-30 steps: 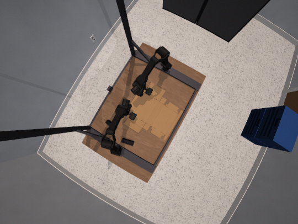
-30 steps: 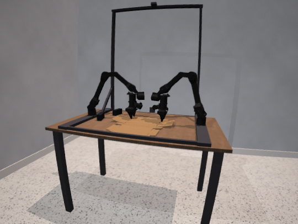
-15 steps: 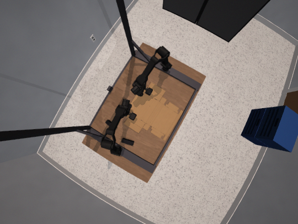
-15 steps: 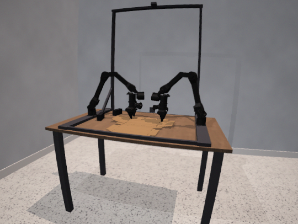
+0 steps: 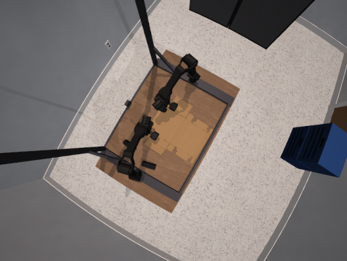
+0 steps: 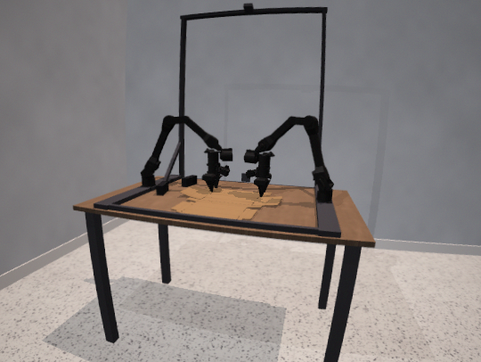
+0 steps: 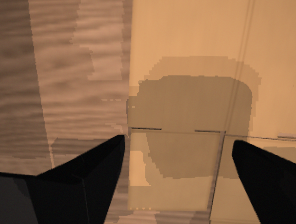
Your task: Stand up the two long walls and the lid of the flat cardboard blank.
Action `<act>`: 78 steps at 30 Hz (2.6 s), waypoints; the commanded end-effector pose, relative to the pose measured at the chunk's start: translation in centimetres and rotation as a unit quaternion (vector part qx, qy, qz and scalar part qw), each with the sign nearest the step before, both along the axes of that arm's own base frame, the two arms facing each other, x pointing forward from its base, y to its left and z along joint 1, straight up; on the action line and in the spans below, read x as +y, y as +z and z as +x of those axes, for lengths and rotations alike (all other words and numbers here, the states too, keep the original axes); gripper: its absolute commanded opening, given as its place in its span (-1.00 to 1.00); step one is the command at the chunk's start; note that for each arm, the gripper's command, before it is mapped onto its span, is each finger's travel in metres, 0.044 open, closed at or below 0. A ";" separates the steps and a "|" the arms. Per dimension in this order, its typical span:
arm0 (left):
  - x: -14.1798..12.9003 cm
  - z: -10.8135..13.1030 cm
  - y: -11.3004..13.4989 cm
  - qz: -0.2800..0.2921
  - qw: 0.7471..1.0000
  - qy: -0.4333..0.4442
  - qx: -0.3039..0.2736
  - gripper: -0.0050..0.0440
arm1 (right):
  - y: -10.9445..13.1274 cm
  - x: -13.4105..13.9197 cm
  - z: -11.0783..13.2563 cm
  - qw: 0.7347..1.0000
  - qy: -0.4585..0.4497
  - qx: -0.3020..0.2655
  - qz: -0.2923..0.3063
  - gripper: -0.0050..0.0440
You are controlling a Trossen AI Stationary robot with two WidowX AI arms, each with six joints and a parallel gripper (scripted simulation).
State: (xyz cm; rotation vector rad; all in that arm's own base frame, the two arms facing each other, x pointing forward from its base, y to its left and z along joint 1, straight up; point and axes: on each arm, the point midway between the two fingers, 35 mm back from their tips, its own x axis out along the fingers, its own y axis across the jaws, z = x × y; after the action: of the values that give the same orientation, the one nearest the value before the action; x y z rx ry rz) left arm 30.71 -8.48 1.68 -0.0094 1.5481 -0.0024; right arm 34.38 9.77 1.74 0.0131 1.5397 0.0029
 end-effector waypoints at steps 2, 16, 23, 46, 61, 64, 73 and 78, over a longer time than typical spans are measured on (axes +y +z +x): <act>-0.1 0.3 -1.2 -0.002 1.000 -0.002 0.002 0.49 | -1.6 0.1 0.2 1.000 0.003 0.005 0.001 0.49; 0.3 0.3 -1.2 -0.002 1.000 -0.002 0.003 0.31 | -1.8 -0.3 0.2 1.000 0.003 0.005 0.001 0.31; 0.3 0.3 -1.5 -0.002 1.000 -0.002 0.003 0.31 | -2.0 -0.3 0.2 1.000 0.003 0.005 0.001 0.31; 0.3 0.3 -1.5 -0.002 1.000 -0.003 0.003 0.31 | -2.0 -0.3 0.2 1.000 0.004 0.005 0.000 0.31; 0.3 0.3 -1.3 -0.002 1.000 -0.003 0.002 0.31 | -1.9 -0.3 0.2 1.000 0.004 0.005 0.001 0.31; 0.3 0.3 -1.3 -0.002 1.000 -0.003 0.002 0.31 | -1.9 -0.3 0.2 1.000 0.004 0.005 0.001 0.31; 0.8 0.3 -1.3 -0.061 0.998 -0.005 0.005 0.31 | -2.0 -0.8 0.2 0.998 0.006 0.002 0.060 0.31; 0.7 0.2 -1.3 -0.063 0.998 -0.006 0.006 0.31 | -1.9 -0.6 0.2 0.998 0.008 0.001 0.062 0.31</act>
State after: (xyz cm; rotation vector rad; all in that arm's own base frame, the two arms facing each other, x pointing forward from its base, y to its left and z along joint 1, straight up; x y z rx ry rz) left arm 30.71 -8.08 1.96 -0.0804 1.5455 -0.1119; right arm 34.62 9.50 1.99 0.0908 1.5095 0.1121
